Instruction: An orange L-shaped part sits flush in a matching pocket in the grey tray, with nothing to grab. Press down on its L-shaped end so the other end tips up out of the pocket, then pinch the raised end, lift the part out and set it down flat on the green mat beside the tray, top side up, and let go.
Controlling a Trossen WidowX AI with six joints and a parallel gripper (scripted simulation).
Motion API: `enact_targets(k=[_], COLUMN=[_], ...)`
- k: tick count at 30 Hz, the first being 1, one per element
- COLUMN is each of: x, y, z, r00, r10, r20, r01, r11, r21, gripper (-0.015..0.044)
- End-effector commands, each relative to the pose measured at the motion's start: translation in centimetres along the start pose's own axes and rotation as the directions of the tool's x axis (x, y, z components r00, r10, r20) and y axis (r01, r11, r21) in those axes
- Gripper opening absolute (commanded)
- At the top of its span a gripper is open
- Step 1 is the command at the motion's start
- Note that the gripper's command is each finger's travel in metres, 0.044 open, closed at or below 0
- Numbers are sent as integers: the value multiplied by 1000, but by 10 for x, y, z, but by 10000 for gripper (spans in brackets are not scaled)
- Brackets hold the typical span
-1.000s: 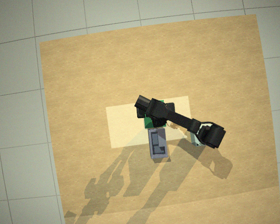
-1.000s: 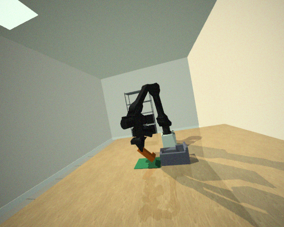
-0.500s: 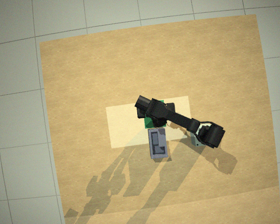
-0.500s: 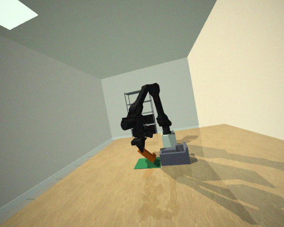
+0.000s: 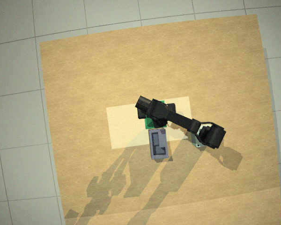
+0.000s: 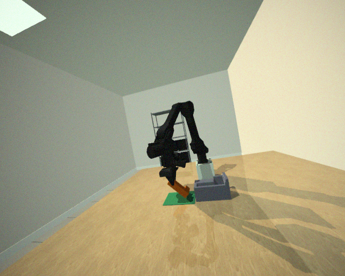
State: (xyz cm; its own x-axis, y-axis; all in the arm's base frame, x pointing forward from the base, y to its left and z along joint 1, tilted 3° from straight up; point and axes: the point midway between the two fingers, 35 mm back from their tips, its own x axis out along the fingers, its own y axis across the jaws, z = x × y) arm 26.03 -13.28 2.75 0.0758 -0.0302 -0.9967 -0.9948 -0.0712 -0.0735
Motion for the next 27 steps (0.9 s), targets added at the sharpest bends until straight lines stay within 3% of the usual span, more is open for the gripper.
enact_targets(k=[1, 4, 8, 12, 27], x=[0, -9, -53, -88, -85], y=[0, -1, -3, 0, -4], z=[0, -1, -2, 0, -2], r00=[1000, 1000, 1000, 1000, 1000], r10=[0, 0, -1, -1, -17], r20=[0, 0, 2, 3, -11], r01=[0, 0, 1, 1, 17], r11=[1000, 1000, 1000, 1000, 1000], r21=[0, 0, -2, -3, 3], gripper=[210, 289, 394, 400, 400])
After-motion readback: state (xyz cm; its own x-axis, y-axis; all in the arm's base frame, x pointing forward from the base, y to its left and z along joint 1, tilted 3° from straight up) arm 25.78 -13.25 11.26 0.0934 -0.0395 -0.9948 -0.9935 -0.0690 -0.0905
